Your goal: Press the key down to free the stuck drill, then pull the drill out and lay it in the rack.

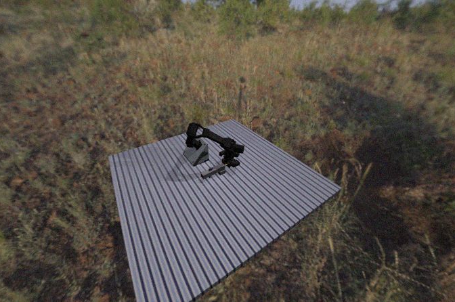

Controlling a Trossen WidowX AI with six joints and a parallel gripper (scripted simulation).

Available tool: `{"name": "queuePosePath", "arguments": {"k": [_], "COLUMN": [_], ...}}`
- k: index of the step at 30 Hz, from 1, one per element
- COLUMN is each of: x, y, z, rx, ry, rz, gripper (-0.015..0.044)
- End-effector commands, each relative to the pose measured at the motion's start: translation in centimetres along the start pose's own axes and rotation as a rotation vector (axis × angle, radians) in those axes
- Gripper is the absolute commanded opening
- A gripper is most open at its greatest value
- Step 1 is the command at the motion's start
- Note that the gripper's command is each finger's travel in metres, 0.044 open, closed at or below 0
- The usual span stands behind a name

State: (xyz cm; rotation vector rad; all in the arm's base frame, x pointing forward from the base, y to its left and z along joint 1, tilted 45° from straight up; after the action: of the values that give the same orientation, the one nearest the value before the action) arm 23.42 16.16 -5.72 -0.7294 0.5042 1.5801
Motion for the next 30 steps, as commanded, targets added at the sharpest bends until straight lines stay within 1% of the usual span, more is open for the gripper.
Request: {"name": "queuePosePath", "arguments": {"k": [1, 14, 30], "x": [0.7, 2.5, 1.6], "y": [-0.1, 0.0, 0.1], "z": [0.3, 0.4, 0.0], "rx": [-0.006, -0.006, -0.005], "ry": [-0.008, -0.010, -0.008], "rz": [-0.004, -0.004, -0.004], "gripper": [0.0000, 0.0000, 0.0420]}}
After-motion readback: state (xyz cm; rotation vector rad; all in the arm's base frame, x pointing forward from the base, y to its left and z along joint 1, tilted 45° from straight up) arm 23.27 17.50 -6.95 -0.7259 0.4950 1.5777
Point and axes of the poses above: the point midway between the two fingers, 35 mm back from their tips, its own z axis back along the fingers, its own y axis across the jaws, x = y × z, the point moved 10 cm from there along z, back along the fingers, and after that the axes turned 7 degrees about -z, right-handed, at the moved point
